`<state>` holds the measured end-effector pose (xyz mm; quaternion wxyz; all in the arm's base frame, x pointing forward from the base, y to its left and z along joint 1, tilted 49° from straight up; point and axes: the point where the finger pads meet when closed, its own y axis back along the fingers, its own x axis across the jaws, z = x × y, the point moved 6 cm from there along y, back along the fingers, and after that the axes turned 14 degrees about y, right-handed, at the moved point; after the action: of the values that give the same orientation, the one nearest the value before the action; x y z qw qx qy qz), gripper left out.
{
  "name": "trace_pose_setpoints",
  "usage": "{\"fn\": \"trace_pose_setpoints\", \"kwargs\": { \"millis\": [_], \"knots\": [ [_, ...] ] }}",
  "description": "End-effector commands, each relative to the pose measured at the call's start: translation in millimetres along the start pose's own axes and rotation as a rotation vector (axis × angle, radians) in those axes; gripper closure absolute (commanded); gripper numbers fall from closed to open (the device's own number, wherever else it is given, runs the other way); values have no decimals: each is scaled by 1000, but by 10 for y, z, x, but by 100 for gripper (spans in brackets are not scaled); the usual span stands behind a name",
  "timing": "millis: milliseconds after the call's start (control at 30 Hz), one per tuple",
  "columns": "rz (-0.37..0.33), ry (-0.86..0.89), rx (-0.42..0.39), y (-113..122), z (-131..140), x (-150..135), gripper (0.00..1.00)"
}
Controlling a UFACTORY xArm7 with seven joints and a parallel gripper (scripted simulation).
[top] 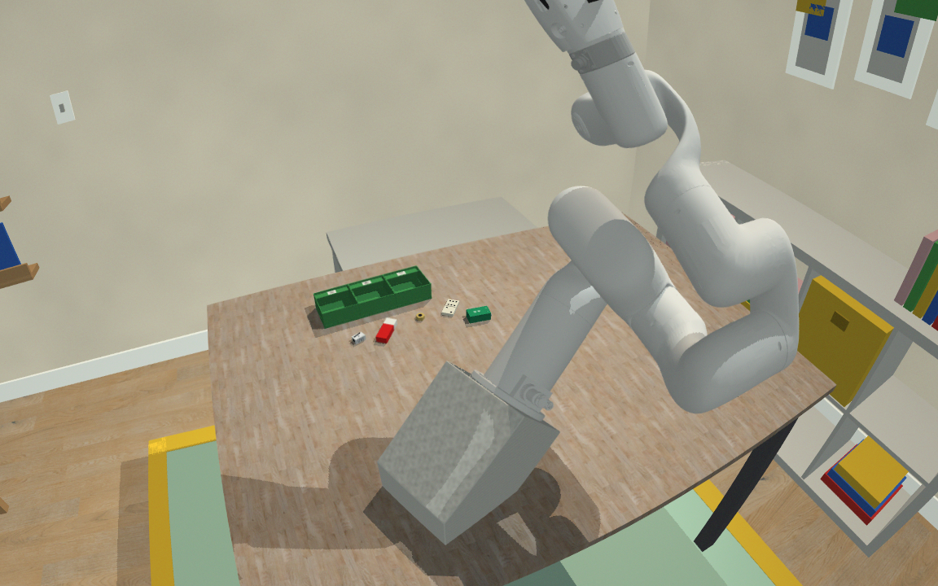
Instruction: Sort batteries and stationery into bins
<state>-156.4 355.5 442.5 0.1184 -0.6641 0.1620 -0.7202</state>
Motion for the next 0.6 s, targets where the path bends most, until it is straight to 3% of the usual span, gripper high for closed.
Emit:
{"fn": "trace_pose_setpoints", "kwargs": {
  "millis": [0,67,133,267,367,500,567],
  "knots": [
    [-12,-48,-71,-120,134,24,93],
    [-12,-48,-71,-120,134,24,93],
    [-20,-92,-133,-187,251,32,93],
    [-20,-92,-133,-223,339,32,93],
    [-33,-161,-238,-310,517,32,93],
    [-33,-161,-238,-338,607,26,93],
    [-44,-214,-322,-388,722,20,93]
  ]
}}
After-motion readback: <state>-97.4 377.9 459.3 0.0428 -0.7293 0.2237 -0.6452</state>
